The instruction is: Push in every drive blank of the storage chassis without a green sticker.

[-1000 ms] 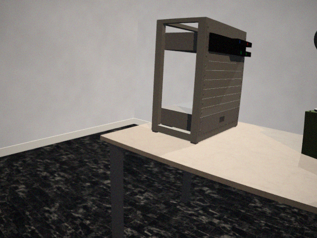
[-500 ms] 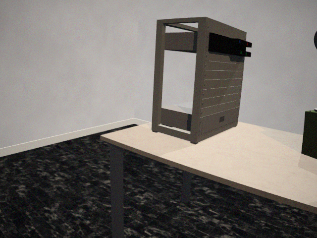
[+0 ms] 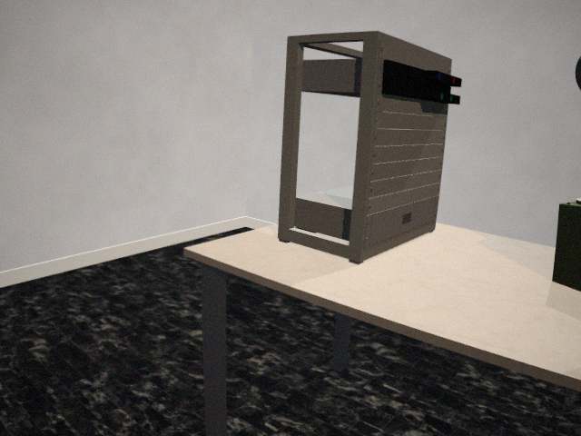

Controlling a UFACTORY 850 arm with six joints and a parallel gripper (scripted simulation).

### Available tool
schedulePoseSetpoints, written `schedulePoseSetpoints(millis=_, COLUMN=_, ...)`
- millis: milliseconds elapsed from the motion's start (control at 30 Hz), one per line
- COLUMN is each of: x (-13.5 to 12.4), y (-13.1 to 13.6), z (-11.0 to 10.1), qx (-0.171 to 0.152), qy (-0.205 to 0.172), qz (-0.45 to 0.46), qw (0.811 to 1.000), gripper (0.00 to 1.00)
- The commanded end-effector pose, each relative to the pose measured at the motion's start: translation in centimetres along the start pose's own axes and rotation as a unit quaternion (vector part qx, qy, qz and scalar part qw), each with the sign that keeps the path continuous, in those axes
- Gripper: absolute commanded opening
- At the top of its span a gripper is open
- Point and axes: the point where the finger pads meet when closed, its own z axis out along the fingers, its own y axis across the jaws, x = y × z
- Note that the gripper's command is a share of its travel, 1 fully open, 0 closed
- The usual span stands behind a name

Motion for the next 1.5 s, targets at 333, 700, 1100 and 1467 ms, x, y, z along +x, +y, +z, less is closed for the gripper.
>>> schedulePoseSetpoints(millis=333, x=0.0, y=0.0, z=0.1, qx=0.000, qy=-0.003, qz=-0.001, qw=1.000, gripper=1.00)
schedulePoseSetpoints(millis=700, x=-0.3, y=0.2, z=0.3, qx=0.001, qy=-0.010, qz=-0.005, qw=1.000, gripper=1.00)
schedulePoseSetpoints(millis=1100, x=-0.8, y=0.4, z=0.9, qx=0.002, qy=-0.029, qz=-0.013, qw=0.999, gripper=1.00)
schedulePoseSetpoints(millis=1467, x=-1.8, y=0.9, z=2.1, qx=0.006, qy=-0.063, qz=-0.030, qw=0.998, gripper=1.00)
